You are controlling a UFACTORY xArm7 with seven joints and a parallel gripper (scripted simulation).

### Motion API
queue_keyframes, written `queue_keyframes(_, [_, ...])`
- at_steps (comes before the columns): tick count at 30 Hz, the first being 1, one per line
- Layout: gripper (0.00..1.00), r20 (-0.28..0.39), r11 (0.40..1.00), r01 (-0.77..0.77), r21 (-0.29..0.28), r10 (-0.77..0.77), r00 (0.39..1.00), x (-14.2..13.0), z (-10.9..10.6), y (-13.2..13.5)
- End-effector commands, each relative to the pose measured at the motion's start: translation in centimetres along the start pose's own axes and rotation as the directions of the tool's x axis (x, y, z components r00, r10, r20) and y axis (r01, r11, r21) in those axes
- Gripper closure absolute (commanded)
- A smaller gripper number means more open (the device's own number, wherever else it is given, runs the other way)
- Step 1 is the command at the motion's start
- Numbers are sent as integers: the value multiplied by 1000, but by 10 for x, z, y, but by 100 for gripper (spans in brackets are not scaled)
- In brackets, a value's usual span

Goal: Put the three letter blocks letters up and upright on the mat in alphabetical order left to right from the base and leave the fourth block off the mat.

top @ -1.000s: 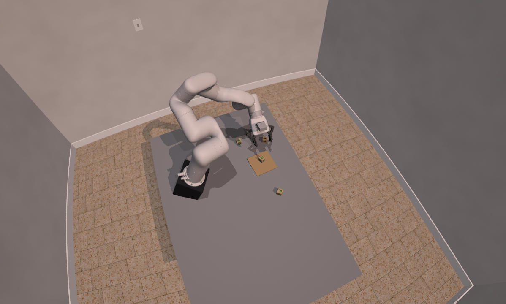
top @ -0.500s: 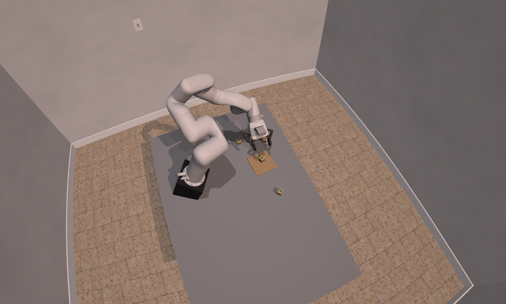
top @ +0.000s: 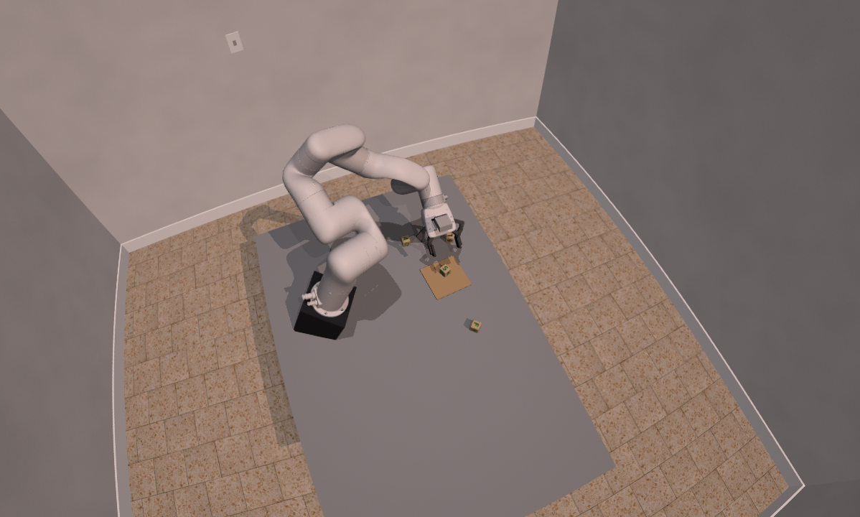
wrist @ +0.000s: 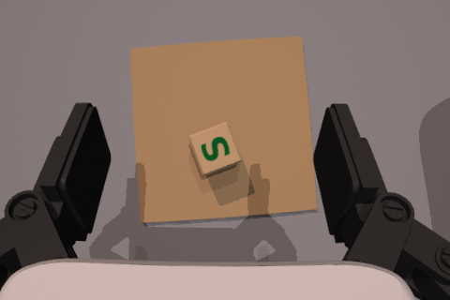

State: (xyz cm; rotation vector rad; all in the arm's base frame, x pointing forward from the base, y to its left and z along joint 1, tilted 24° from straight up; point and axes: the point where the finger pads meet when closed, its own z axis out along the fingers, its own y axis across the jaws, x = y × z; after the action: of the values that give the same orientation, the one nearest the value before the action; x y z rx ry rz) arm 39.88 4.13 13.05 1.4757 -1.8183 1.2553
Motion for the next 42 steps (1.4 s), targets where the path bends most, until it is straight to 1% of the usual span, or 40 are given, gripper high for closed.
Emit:
queue_keyframes(1, [0,2,1000,-2,2,2,1000,0,-1,-1])
queue_keyframes(28, [0,2,1000,-2,1,2,1000,1,0,-1])
queue_keyframes(30, [0,6,1000,-2,1,2,1000,8,10,-6])
queue_keyframes(32, [0,6,1000,-2,1,2,1000,8,10,-6])
queue_keyframes(35, [0,18,1000,-5,0,5,1000,42,53,-22])
queue_keyframes(37, [0,19,1000,-5,0,5,1000,48,60,-24])
queue_keyframes(38, [0,19,1000,-5,0,5,1000,48,60,-24])
queue_keyframes(39, [0,21,1000,-6,0,6,1000,65,80,-27])
queue_keyframes(41, [0,21,1000,-6,0,6,1000,68,83,-27])
queue_keyframes(42, [0,21,1000,-7,1,7,1000,84,101,-28])
